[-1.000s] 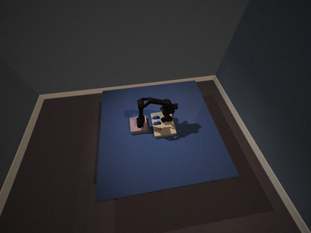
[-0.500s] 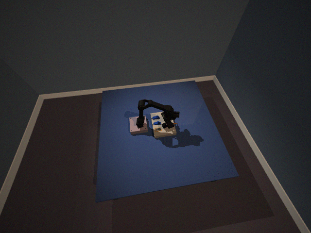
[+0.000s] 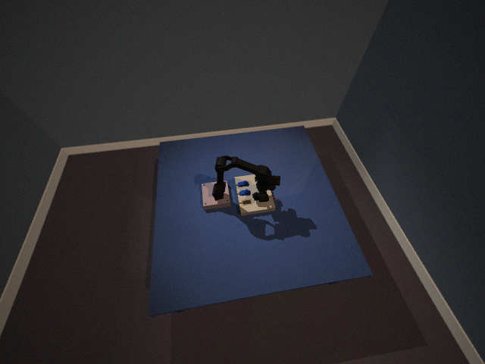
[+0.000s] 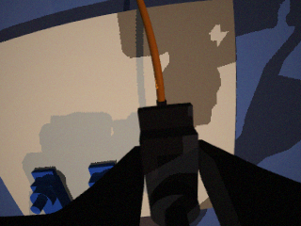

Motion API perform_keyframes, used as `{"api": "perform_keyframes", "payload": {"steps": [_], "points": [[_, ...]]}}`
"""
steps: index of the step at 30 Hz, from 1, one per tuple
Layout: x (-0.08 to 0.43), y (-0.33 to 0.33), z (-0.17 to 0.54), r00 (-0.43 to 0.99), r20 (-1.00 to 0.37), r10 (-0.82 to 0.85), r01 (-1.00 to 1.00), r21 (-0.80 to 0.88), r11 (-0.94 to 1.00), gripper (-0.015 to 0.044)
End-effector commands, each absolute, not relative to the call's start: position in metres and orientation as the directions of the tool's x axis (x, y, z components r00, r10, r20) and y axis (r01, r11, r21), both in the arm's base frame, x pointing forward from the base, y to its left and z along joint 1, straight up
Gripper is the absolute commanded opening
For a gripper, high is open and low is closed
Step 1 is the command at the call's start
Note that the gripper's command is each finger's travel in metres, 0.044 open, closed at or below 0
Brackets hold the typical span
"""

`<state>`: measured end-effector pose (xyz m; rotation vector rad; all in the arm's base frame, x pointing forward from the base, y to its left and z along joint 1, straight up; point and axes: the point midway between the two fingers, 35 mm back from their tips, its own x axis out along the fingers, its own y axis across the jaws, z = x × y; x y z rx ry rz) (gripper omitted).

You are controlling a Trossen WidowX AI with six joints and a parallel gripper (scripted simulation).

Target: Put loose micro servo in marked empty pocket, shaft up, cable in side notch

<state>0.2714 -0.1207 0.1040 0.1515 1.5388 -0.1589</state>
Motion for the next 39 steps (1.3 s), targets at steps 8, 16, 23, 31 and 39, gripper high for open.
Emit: {"api": "perform_keyframes", "payload": {"steps": [8, 16, 23, 31, 39], "points": [[0.2716, -0.1215, 0.1051, 0.027, -1.0, -0.011, 0.536, 0.005, 0.844, 0.0], [0.2718, -0.1217, 0.1051, 0.027, -1.0, -0.013, 0.747, 0.012, 0.665, 0.0], [0.2718, -0.1217, 0.1051, 0.027, -1.0, -0.012, 0.885, 0.018, 0.465, 0.0], [0.2718, -0.1217, 0.1051, 0.027, -1.0, -0.012, 0.979, 0.024, 0.204, 0.0], [0.2718, -0.1216, 0.105, 0.027, -1.0, -0.012, 0.997, 0.027, -0.073, 0.0]]}}
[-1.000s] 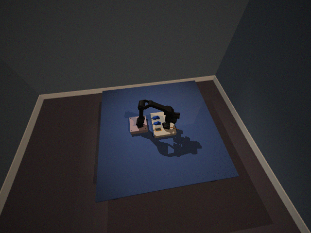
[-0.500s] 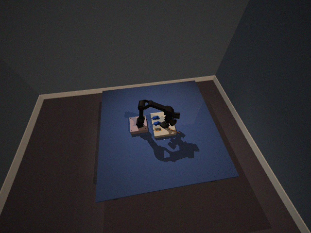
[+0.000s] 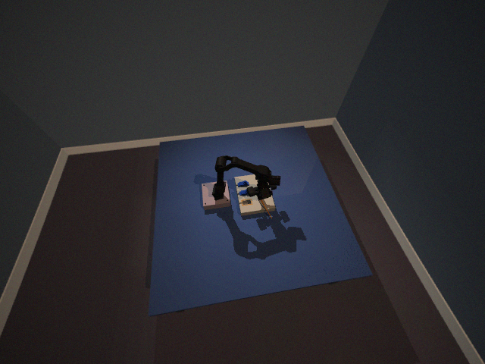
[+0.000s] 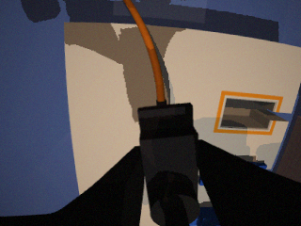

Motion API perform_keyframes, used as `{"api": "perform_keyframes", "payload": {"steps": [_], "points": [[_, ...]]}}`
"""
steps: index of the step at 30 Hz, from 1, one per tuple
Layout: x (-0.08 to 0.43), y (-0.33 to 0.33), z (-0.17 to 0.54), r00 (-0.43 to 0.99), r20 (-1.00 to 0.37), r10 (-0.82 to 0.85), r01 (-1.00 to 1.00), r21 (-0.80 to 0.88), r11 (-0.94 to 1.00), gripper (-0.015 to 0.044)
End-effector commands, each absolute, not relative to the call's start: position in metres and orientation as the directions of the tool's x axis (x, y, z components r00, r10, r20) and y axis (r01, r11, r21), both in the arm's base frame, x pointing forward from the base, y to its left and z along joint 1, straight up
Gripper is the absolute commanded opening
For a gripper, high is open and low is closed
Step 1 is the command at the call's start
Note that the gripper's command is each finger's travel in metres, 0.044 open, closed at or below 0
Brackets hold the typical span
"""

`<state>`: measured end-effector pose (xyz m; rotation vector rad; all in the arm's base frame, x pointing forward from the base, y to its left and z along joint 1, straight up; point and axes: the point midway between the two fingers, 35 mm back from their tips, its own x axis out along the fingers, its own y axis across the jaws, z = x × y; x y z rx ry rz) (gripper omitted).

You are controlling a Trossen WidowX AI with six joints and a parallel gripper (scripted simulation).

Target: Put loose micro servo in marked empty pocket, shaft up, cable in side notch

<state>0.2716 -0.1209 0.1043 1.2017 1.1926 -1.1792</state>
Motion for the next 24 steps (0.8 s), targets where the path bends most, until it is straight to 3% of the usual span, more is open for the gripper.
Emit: {"api": "perform_keyframes", "payload": {"steps": [1, 12, 24], "points": [[0.2718, -0.1216, 0.105, 0.027, -1.0, -0.012, 0.994, 0.028, -0.107, 0.0], [0.2717, -0.1216, 0.105, 0.026, -1.0, -0.012, 0.882, 0.029, -0.471, 0.0], [0.2717, -0.1215, 0.1049, 0.026, -1.0, -0.012, 0.615, 0.025, -0.788, 0.0]]}}
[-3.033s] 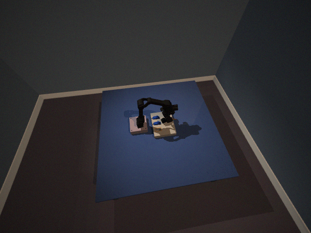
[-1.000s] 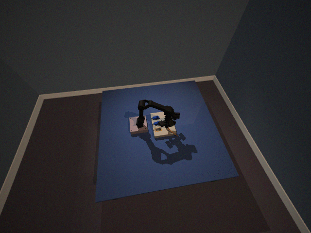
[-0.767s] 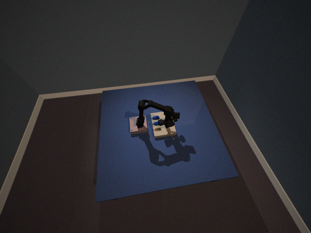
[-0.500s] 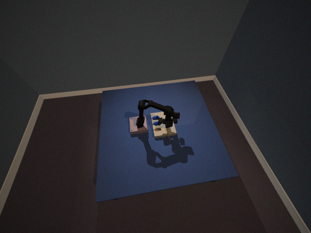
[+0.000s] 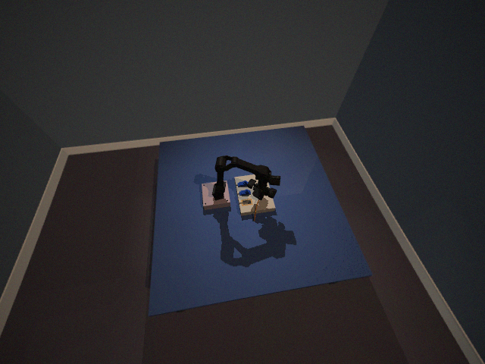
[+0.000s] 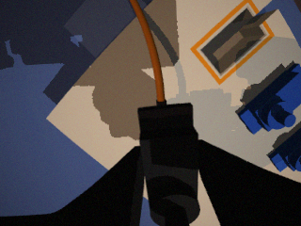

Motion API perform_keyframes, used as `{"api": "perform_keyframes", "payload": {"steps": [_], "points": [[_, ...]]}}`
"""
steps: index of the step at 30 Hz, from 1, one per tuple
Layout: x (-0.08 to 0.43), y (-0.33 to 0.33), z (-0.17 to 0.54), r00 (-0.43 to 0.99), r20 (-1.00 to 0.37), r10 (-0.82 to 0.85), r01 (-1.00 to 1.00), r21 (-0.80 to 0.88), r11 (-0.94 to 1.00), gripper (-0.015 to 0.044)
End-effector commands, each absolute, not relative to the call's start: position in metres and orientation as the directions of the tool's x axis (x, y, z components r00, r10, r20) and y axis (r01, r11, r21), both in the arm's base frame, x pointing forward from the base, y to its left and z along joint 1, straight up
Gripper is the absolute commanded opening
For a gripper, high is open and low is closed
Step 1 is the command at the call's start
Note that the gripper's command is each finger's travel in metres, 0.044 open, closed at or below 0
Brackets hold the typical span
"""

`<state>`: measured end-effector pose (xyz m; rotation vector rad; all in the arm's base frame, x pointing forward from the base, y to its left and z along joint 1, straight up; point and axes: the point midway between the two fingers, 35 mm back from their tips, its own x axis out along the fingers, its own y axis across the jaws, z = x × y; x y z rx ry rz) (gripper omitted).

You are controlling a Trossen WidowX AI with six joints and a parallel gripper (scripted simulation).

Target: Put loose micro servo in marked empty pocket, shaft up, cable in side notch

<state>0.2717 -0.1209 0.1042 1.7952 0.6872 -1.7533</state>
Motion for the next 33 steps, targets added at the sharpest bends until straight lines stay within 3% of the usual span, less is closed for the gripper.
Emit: {"api": "perform_keyframes", "payload": {"steps": [1, 12, 23, 33], "points": [[0.272, -0.122, 0.105, 0.026, -1.0, -0.012, 0.587, 0.025, -0.809, 0.0], [0.272, -0.122, 0.105, 0.026, -1.0, -0.011, 0.243, 0.017, -0.97, 0.0], [0.271, -0.121, 0.105, 0.025, -1.0, -0.011, -0.131, 0.008, -0.991, 0.0], [0.261, -0.12, 0.105, 0.024, -1.0, -0.011, -0.154, 0.007, -0.988, 0.0]]}}
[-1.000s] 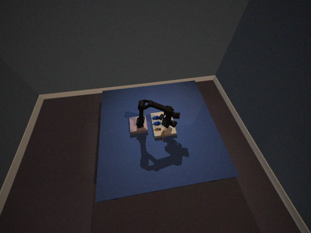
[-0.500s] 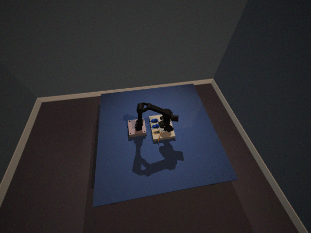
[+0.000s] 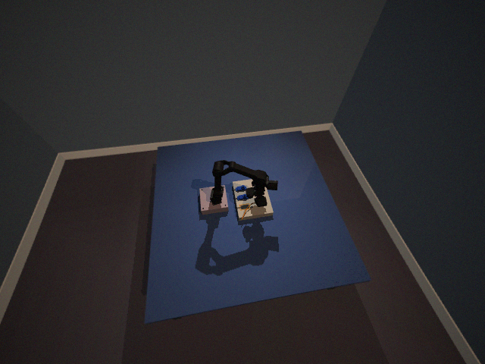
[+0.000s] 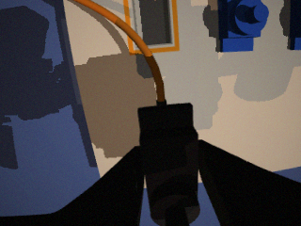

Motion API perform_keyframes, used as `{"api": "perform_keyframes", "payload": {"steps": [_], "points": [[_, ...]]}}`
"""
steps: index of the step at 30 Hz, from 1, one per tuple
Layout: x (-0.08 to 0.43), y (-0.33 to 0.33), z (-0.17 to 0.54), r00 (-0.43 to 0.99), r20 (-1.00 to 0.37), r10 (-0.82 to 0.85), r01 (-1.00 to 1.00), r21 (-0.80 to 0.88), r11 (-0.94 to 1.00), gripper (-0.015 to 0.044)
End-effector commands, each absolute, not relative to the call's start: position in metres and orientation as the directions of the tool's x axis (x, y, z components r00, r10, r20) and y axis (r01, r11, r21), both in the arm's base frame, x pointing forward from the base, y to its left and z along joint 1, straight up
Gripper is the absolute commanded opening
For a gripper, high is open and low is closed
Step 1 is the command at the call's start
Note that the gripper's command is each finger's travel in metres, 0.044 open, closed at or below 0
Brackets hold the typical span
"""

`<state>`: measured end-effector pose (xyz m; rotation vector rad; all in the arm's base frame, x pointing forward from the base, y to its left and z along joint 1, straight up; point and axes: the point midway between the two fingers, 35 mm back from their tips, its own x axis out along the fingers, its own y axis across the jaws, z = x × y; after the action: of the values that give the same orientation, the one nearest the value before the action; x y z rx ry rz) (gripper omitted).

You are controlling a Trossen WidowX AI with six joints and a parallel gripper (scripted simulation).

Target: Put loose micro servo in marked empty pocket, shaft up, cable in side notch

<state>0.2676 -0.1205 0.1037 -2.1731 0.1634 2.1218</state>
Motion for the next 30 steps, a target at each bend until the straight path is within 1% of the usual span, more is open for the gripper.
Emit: {"api": "perform_keyframes", "payload": {"steps": [1, 21, 30], "points": [[0.257, -0.119, 0.104, 0.024, -1.0, -0.011, -0.154, 0.007, -0.988, 0.0], [0.166, -0.106, 0.102, 0.016, -1.0, -0.01, -0.154, 0.008, -0.988, 0.0], [0.164, -0.105, 0.095, 0.016, -1.0, -0.01, -0.154, 0.008, -0.988, 0.0]]}}
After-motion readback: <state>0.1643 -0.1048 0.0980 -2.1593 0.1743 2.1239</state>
